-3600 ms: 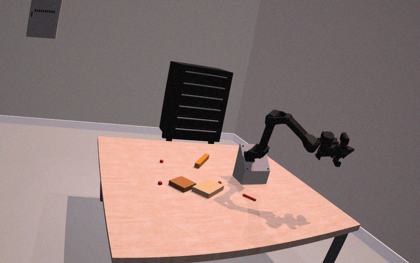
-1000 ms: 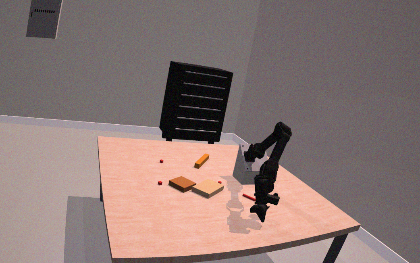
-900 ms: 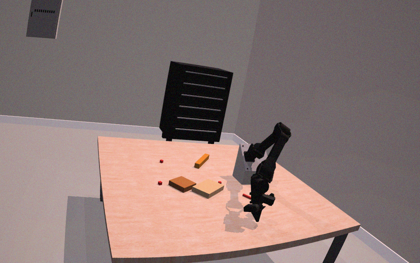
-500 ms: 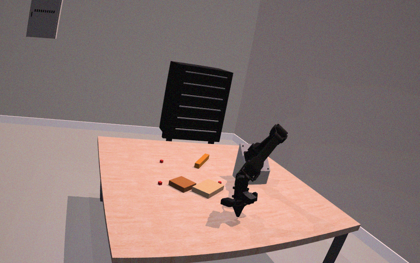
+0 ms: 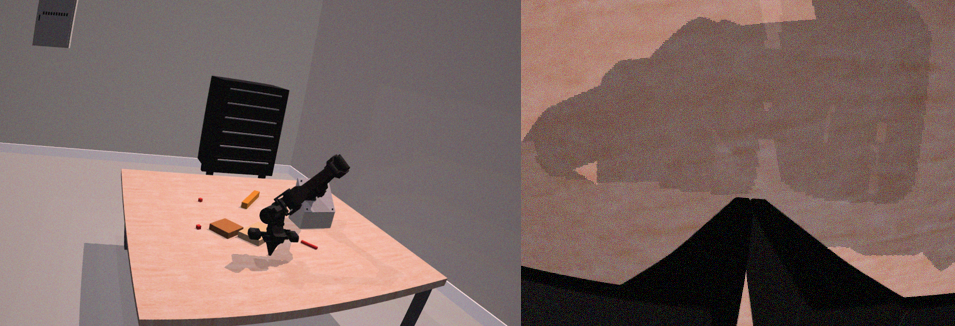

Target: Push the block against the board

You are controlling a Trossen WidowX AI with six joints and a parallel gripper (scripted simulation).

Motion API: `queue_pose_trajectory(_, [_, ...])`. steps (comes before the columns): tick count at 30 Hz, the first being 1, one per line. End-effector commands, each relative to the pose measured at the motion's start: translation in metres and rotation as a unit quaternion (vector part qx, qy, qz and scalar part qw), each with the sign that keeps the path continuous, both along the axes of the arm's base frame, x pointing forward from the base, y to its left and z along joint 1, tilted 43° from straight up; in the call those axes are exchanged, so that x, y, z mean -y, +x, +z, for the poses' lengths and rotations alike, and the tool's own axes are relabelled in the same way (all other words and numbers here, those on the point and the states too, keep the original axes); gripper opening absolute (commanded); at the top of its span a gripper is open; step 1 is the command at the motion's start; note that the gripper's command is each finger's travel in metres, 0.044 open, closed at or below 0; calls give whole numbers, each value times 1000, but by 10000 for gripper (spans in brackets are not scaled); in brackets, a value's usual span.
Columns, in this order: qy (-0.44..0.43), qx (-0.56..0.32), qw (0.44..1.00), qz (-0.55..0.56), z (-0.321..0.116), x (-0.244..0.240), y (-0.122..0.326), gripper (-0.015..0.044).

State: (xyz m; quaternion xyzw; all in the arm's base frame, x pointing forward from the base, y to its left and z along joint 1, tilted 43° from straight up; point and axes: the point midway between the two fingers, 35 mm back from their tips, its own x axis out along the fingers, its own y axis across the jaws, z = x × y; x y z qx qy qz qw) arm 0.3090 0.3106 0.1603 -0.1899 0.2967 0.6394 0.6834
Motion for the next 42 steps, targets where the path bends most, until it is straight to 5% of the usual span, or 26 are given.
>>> queue_pose_trajectory(1, [-15,-59,997,-53,-14,24,18,0])
queue_pose_trajectory(18, [-47,-256,936,-238,-58,117,60,0])
queue_pose_trajectory(42, [-46,-259,935,-240,-100,82,56,0])
